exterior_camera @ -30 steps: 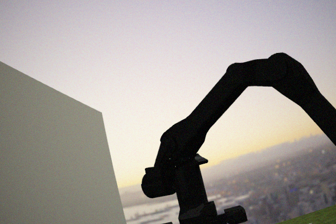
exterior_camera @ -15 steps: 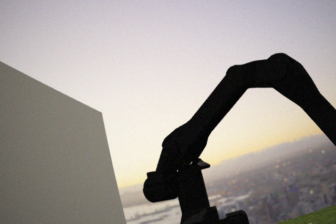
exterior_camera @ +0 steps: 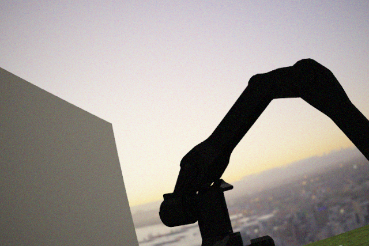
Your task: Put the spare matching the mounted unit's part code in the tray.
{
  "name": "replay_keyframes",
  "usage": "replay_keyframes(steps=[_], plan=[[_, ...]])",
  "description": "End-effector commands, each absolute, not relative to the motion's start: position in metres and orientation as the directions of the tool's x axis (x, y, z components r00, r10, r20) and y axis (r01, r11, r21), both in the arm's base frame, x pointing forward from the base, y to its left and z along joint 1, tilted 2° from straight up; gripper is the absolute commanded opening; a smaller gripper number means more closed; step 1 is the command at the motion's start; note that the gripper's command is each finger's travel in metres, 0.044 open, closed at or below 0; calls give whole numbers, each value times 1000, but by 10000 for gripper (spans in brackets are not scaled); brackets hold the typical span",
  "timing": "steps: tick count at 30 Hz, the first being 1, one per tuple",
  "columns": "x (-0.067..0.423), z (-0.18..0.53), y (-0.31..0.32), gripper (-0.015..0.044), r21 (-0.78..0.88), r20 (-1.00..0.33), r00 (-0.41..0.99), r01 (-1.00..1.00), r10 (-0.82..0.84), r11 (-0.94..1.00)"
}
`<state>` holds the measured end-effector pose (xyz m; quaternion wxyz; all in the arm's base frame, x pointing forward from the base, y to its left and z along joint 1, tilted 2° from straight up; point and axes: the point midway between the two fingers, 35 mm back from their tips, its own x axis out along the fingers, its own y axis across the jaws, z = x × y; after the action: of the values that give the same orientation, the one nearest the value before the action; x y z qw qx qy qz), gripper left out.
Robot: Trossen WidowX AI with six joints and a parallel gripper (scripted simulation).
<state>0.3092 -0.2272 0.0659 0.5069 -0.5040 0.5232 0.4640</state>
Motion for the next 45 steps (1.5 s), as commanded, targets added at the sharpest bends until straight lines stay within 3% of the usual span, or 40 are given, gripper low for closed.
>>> replay_keyframes(steps=[1,8,25,35,45], plan=[[308,62,-227,0,-22,-998,19,-998,-56,58],[307,57,-226,0,-22,-998,18,-998,-56,58],[308,61,-227,440,-25,-998,21,-998,-57,61],[305,165,-221,440,-22,-998,19,-998,-56,58],[308,163,-223,440,-43,-997,39,-998,-69,54]])
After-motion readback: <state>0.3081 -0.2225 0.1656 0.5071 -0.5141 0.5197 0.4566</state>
